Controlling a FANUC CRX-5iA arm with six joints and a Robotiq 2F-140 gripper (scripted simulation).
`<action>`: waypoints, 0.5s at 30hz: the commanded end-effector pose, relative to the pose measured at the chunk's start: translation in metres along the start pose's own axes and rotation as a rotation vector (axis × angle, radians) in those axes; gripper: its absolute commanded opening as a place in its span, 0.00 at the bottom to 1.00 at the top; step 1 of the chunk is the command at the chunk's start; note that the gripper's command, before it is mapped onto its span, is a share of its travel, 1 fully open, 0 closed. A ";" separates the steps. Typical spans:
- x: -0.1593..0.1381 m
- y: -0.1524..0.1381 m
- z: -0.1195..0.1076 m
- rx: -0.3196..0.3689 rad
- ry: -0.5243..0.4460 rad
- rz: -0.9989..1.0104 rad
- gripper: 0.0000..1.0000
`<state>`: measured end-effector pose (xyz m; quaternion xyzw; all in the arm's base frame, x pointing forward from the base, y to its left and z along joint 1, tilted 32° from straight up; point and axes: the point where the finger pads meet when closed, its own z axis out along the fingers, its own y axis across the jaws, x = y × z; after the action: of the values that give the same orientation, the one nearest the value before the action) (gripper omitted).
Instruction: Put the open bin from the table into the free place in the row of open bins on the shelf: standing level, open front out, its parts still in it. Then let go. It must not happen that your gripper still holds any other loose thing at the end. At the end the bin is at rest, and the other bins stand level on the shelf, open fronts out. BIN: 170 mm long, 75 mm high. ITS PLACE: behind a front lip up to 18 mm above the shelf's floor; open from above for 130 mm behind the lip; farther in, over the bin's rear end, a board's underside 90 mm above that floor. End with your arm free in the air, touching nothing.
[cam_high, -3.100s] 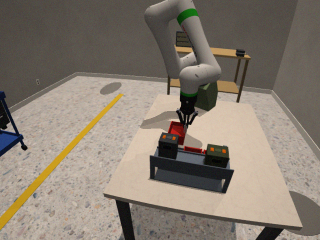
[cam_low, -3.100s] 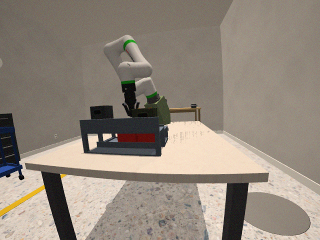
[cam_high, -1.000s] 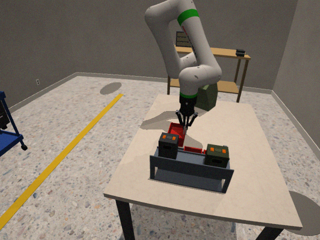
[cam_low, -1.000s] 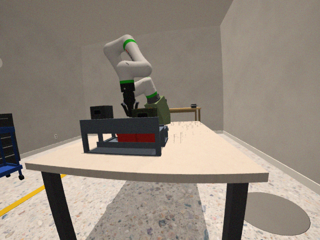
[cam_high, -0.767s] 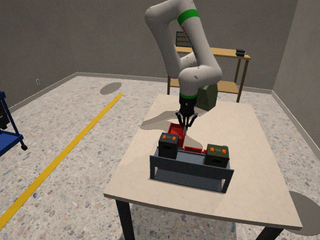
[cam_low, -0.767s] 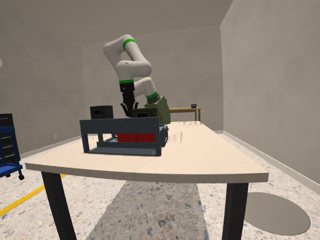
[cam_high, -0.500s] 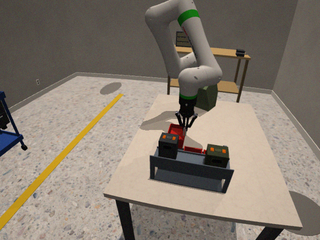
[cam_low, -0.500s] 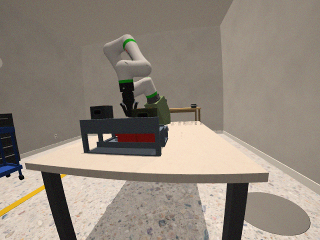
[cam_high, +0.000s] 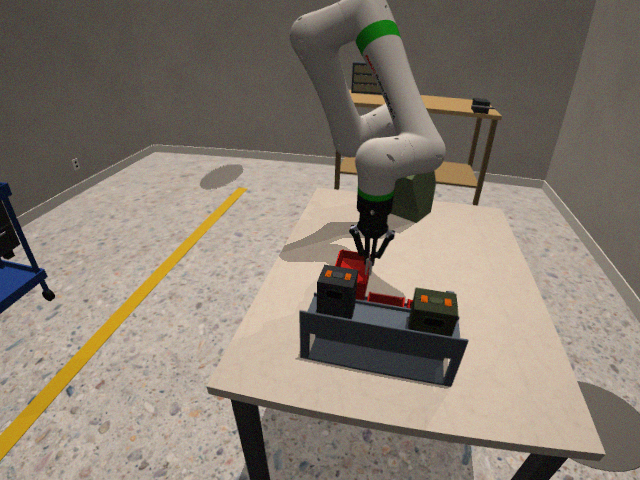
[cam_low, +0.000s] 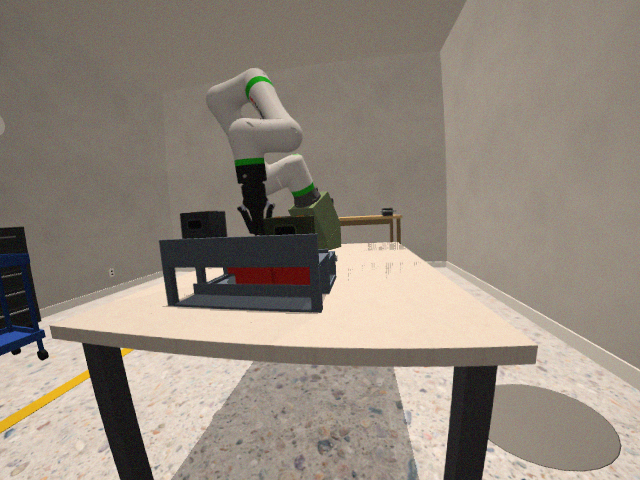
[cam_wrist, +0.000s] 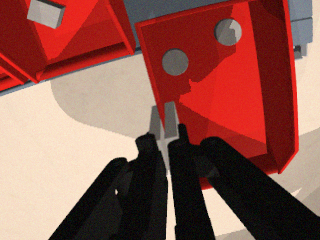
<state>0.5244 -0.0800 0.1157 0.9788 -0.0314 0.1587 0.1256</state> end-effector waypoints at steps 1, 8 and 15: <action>0.005 0.000 -0.001 0.000 0.000 0.000 0.00; 0.013 0.000 -0.002 0.000 0.000 0.000 0.00; 0.019 0.000 -0.003 0.000 0.000 0.000 0.00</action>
<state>0.5386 -0.0796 0.1232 0.9788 -0.0314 0.1587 0.1256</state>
